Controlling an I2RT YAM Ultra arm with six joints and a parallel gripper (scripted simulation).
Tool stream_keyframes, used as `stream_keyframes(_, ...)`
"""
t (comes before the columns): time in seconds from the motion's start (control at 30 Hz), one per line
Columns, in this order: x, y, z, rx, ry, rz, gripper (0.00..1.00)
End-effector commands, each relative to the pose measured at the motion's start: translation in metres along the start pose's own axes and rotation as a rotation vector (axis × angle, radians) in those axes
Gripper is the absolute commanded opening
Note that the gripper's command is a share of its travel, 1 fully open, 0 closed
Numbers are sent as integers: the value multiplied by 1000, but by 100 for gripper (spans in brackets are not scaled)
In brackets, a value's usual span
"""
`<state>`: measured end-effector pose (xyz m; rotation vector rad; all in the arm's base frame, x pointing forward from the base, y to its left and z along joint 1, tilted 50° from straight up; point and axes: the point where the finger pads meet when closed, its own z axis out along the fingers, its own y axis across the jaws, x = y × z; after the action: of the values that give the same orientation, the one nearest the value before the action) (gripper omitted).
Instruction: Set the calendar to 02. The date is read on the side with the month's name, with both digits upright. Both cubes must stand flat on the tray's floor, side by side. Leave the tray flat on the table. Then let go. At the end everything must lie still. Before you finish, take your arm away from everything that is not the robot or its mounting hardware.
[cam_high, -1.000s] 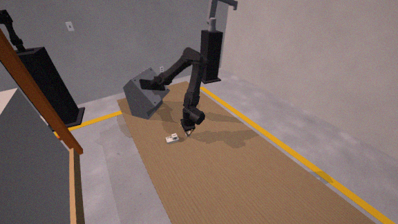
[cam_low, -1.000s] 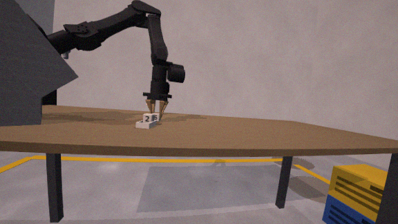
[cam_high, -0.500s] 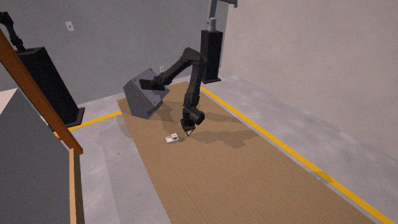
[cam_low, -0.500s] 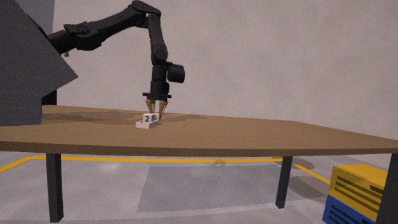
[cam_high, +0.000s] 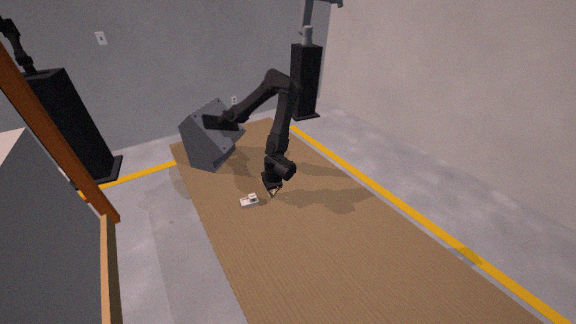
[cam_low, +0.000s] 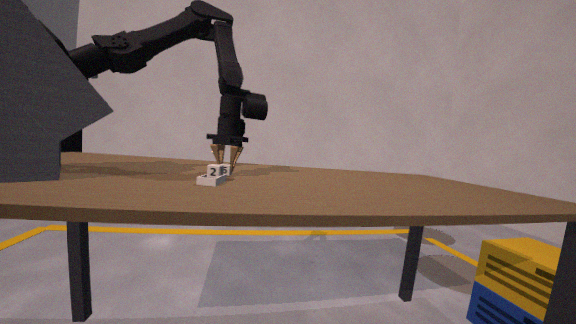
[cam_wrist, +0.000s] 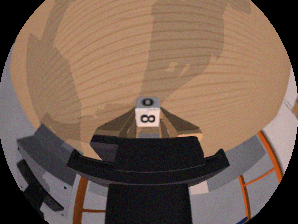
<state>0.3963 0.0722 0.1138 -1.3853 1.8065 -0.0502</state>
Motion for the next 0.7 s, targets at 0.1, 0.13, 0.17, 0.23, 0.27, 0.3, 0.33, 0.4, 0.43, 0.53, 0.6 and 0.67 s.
stream_keyframes(0.1,-2,-6,-3,13,-5,-3,26)
stream_keyframes(0.13,-2,-6,-3,13,-5,-3,26)
stream_keyframes(0.17,-2,-6,-3,13,-5,-3,26)
stream_keyframes(0.23,-2,-6,-3,13,-5,-3,26)
stream_keyframes(0.27,-2,-6,-3,13,-5,-3,26)
stream_keyframes(0.3,-2,-6,-3,13,-5,-3,26)
stream_keyframes(0.33,-2,-6,-3,13,-5,-3,26)
stream_keyframes(0.4,-2,-6,-3,13,-5,-3,26)
stream_keyframes(0.43,-2,-6,-3,13,-5,-3,26)
stream_keyframes(0.53,-2,-7,-3,13,-5,-4,26)
stream_keyframes(0.6,-2,-7,-3,13,-5,-4,26)
stream_keyframes(0.67,-2,-7,-3,13,-5,-4,26)
